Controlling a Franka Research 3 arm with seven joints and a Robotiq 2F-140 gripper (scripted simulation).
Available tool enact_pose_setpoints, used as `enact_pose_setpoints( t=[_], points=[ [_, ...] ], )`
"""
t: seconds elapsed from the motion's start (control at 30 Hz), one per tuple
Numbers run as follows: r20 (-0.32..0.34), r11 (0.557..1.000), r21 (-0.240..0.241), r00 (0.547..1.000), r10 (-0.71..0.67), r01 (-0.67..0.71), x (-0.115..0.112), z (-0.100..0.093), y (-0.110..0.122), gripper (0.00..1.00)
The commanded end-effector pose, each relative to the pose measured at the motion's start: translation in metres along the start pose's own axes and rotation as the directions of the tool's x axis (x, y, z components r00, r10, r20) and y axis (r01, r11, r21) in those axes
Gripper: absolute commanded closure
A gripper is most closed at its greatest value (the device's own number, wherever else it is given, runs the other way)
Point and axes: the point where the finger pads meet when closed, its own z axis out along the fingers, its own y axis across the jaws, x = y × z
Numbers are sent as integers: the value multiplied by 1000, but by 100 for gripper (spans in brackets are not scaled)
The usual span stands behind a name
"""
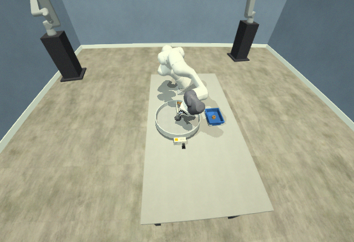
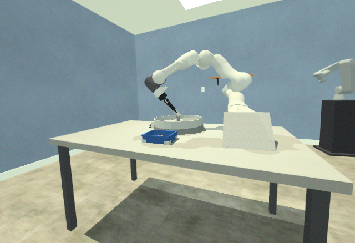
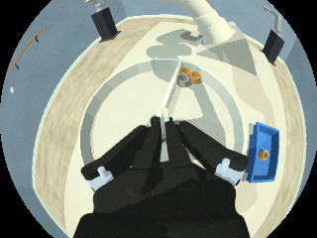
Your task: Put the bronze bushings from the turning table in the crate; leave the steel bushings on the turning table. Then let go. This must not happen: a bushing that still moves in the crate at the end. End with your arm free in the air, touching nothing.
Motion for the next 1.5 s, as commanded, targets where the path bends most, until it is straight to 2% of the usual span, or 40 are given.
enact_pose_setpoints(
  t=[0.0, 1.47],
  points=[
    [4, 1000, -2, 1000, 3, -3, 0, -1, 1, 100],
    [4, 1000, -2, 1000, 3, -3, -3, 3, 0, 100]
  ],
)
